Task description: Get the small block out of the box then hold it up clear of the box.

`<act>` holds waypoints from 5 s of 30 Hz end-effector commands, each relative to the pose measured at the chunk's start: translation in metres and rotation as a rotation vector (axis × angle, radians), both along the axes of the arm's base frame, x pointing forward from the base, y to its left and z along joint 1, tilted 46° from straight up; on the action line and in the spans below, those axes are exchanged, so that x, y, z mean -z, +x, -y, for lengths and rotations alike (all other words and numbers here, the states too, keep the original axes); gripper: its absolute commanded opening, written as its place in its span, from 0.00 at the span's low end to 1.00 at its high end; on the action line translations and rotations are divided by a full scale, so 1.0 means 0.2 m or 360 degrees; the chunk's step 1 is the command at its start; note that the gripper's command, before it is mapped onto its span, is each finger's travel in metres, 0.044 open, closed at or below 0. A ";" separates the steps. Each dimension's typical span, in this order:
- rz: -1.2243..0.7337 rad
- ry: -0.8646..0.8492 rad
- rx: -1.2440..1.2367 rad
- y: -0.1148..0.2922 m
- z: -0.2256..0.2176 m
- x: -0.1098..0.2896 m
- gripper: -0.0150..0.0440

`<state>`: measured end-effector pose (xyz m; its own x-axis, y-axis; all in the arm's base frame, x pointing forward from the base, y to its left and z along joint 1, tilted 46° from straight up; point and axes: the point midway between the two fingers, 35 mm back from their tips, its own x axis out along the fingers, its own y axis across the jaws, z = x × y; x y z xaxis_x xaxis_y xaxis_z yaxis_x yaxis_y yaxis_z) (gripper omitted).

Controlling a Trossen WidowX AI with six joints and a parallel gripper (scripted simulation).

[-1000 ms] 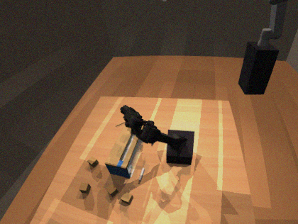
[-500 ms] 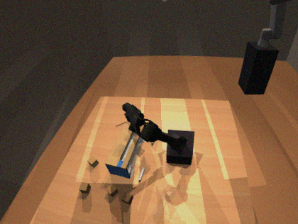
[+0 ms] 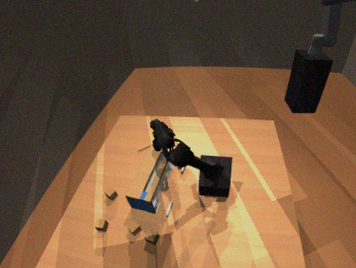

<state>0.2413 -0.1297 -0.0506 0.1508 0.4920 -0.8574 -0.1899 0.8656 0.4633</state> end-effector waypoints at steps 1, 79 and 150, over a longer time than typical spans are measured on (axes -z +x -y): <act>-0.0642 0.0393 0.1312 -0.07 0.03 0.04 0.74; -0.3253 0.1829 0.4370 -0.15 -0.16 0.37 0.74; -0.3268 0.1842 0.4357 -0.11 -0.31 0.55 0.25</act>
<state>0.2185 -0.0537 -0.1682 0.5061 0.5494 -0.6648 -0.1996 -0.6753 -0.7100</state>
